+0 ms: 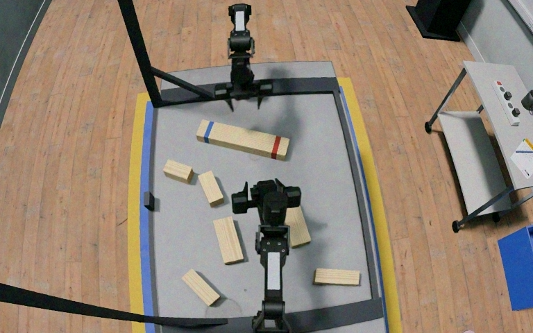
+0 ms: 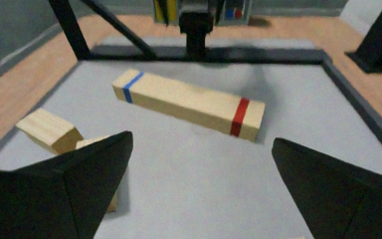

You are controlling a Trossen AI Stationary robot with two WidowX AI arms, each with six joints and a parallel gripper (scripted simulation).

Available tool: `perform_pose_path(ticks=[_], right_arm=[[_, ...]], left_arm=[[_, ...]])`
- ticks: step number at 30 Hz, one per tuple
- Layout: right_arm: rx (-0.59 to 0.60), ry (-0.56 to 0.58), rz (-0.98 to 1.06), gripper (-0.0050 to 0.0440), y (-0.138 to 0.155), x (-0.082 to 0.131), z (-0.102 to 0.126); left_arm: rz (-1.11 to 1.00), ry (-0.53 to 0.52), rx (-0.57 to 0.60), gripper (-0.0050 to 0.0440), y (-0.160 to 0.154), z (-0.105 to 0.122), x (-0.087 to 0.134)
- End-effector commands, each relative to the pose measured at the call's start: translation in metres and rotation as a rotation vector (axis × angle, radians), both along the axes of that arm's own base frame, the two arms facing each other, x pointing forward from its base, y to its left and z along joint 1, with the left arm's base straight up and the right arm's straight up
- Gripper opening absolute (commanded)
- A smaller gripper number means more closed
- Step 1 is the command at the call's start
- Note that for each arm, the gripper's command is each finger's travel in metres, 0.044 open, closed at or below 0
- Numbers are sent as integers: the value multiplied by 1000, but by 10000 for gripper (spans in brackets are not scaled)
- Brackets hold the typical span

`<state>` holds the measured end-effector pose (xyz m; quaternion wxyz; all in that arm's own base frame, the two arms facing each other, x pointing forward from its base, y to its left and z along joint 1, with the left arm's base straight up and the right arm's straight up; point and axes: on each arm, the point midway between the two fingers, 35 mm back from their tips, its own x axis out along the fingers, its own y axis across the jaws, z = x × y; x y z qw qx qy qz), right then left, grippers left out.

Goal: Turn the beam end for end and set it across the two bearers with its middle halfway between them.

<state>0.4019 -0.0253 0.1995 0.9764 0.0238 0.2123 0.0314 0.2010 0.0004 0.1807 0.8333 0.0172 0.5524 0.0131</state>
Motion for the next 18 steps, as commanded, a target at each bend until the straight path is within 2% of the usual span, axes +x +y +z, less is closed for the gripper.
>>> perform_pose_path(ticks=[1,6,9,14,18], right_arm=[[1,-124,8,400,-1,0,14],[-8,-237,27,400,1,-3,20],[-9,-257,31,400,1,-4,20],[-22,-366,50,400,3,-11,28],[-24,-386,56,400,4,-12,27]], left_arm=[[-41,14,-41,400,-18,3,11],[-45,31,-45,400,-21,-2,12],[-30,31,-43,400,-21,-5,11],[123,18,-31,400,-24,-19,10],[258,6,-21,400,-28,-32,11]])
